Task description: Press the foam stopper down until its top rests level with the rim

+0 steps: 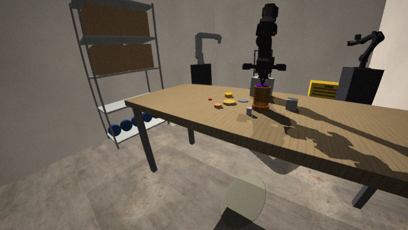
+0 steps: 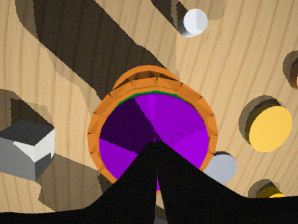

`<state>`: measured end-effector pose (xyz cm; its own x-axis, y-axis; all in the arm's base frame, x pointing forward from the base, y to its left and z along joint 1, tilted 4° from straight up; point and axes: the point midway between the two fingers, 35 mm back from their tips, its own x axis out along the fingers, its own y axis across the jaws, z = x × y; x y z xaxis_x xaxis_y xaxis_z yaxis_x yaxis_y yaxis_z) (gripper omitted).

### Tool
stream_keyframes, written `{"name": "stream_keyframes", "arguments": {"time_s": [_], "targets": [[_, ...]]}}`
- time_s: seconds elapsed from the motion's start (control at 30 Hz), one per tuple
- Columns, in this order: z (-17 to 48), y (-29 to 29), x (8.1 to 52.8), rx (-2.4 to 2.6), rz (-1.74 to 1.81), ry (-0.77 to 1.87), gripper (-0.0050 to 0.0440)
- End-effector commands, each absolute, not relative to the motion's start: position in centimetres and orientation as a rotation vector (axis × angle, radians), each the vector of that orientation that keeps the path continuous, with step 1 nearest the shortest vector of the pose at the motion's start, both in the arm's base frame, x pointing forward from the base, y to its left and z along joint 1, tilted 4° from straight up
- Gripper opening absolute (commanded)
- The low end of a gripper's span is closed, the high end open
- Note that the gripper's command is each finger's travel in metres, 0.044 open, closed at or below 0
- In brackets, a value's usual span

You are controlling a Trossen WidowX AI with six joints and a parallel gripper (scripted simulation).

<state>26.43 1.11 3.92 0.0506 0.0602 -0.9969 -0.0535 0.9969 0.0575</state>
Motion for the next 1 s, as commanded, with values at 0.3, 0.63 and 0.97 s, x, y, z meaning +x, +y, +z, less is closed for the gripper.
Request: {"name": "stream_keyframes", "arguments": {"time_s": [0.3, 0.63, 0.97], "targets": [[3.91, 1.19, 26.46, 0.009, 0.088, 1.513, 0.0000], [3.85, 1.20, 26.43, 0.009, 0.088, 1.514, 0.0000], [3.73, 1.20, 26.32, 0.009, 0.088, 1.514, 0.0000]]}}
